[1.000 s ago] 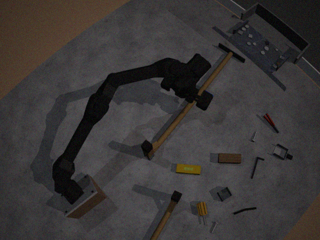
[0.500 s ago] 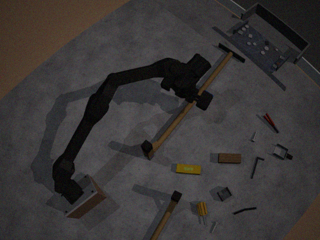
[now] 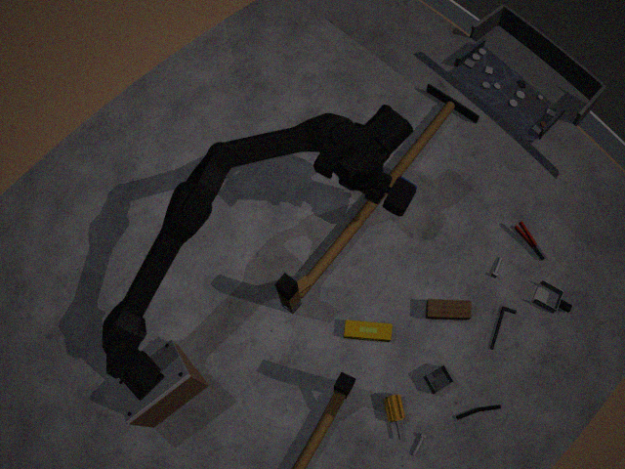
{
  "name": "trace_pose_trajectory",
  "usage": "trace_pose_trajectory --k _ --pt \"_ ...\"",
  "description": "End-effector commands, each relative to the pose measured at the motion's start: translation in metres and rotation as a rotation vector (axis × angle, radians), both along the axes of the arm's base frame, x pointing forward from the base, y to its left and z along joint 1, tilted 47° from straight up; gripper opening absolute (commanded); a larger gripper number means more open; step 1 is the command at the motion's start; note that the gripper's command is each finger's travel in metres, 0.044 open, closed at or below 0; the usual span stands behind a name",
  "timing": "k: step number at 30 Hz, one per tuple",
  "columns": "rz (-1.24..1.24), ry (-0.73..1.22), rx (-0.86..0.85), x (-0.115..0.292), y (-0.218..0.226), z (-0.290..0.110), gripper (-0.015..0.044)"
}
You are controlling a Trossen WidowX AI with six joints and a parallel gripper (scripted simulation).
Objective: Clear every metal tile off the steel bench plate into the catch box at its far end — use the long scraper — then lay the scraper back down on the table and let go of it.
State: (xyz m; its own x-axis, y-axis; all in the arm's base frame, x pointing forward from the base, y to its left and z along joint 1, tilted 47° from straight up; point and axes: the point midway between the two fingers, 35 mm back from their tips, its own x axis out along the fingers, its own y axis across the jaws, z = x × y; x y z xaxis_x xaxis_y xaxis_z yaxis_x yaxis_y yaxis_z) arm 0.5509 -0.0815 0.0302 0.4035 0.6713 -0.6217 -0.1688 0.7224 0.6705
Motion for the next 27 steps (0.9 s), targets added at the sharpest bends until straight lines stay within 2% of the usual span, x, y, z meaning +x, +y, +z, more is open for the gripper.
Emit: trace_pose_trajectory --k 1,12,27 --pt "-0.044 -0.017 0.014 -0.005 -0.020 0.011 0.0158" --pt "-0.161 -0.071 0.051 -0.026 -0.073 0.038 0.0440" --pt "-0.312 -0.149 0.092 -0.067 -0.136 0.072 0.0440"
